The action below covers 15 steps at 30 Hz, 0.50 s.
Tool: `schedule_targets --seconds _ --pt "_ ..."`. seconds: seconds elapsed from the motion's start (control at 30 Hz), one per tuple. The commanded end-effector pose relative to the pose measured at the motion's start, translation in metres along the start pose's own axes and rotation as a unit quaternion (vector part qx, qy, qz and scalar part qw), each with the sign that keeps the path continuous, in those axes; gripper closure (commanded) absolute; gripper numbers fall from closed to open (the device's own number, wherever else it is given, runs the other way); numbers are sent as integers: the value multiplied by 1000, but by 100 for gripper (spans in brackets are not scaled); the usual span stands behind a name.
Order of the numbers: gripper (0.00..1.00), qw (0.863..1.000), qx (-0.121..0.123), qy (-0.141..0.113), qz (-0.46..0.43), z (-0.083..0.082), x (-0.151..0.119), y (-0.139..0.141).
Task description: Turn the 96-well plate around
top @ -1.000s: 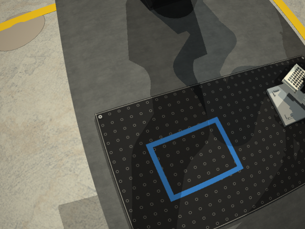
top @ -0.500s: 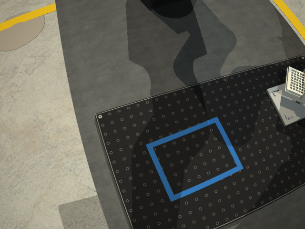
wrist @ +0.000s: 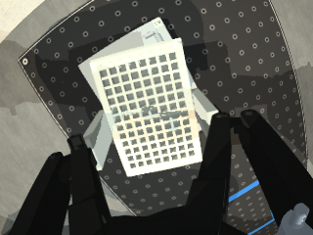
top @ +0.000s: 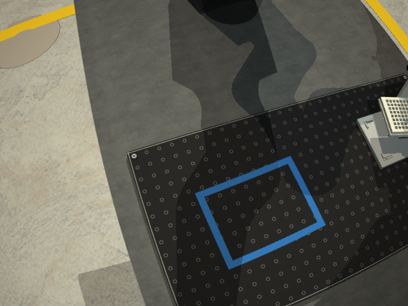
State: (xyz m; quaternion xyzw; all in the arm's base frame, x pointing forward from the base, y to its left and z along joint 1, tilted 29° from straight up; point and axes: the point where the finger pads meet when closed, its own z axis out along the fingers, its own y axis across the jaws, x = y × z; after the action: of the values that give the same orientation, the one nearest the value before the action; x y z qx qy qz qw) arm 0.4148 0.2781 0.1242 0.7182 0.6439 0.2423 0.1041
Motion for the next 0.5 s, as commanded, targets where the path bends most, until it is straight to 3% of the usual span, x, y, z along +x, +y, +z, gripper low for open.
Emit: schedule_targets --seconds 0.0,0.47 --pt "100 995 13 3 -98 0 0 0" --pt "100 990 13 4 -139 0 0 0"
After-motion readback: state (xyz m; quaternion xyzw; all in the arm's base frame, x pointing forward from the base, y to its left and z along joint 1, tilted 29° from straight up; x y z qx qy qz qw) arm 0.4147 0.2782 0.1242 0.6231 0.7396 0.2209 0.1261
